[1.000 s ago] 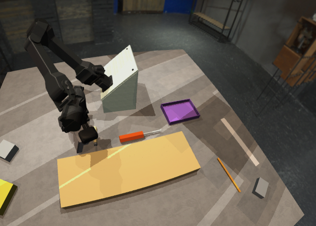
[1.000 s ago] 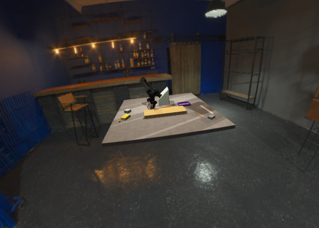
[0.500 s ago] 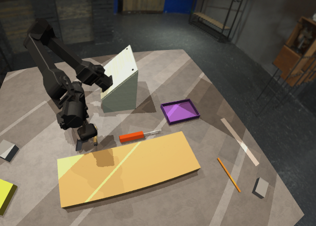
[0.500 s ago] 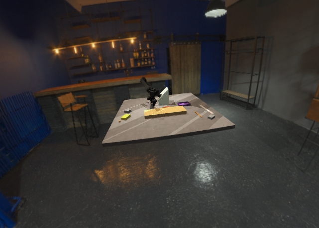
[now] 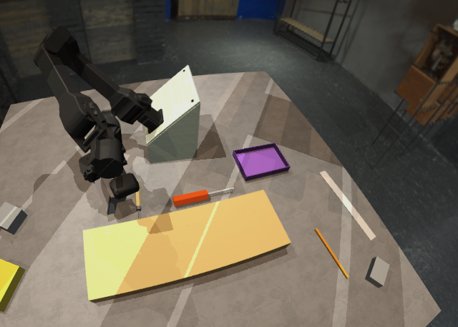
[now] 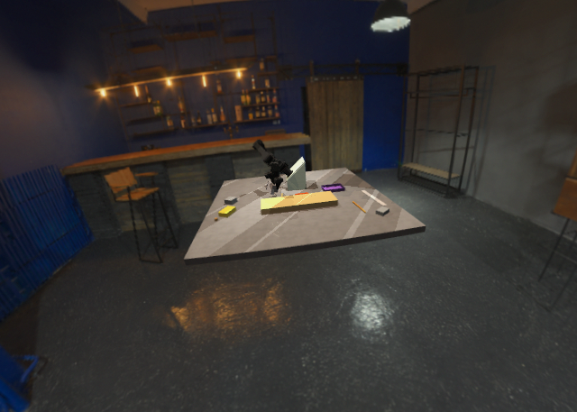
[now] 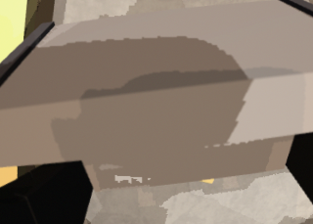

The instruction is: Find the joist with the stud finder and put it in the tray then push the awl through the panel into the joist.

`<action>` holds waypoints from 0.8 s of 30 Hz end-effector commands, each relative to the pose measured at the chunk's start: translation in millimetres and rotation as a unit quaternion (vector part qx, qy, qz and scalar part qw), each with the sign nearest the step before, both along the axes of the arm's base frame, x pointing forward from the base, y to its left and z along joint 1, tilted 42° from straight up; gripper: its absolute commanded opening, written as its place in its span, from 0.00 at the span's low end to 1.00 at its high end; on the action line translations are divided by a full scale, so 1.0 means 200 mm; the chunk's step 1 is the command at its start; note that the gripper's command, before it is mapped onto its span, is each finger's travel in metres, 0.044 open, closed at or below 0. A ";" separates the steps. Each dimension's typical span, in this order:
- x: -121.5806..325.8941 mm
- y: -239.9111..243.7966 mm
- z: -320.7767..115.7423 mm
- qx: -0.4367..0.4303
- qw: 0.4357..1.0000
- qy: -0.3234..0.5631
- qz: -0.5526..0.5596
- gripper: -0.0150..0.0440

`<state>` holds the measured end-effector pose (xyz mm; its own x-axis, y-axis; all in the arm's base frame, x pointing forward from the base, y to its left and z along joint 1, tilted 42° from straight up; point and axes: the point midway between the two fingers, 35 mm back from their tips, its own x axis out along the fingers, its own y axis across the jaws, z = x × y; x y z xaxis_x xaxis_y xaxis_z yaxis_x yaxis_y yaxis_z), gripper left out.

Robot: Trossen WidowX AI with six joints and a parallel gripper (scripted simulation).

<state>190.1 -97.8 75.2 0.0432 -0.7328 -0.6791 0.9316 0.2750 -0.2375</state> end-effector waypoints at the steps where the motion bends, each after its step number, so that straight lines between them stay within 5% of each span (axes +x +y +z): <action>1: 0.01 0.01 0.03 -0.002 1.000 -0.006 0.000 0.25; 24: 0.01 -0.01 0.02 0.060 0.998 0.019 -0.017 0.25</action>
<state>190.1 -100.3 77.8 -0.0051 -0.6563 -0.7544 0.9332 0.2680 -0.2395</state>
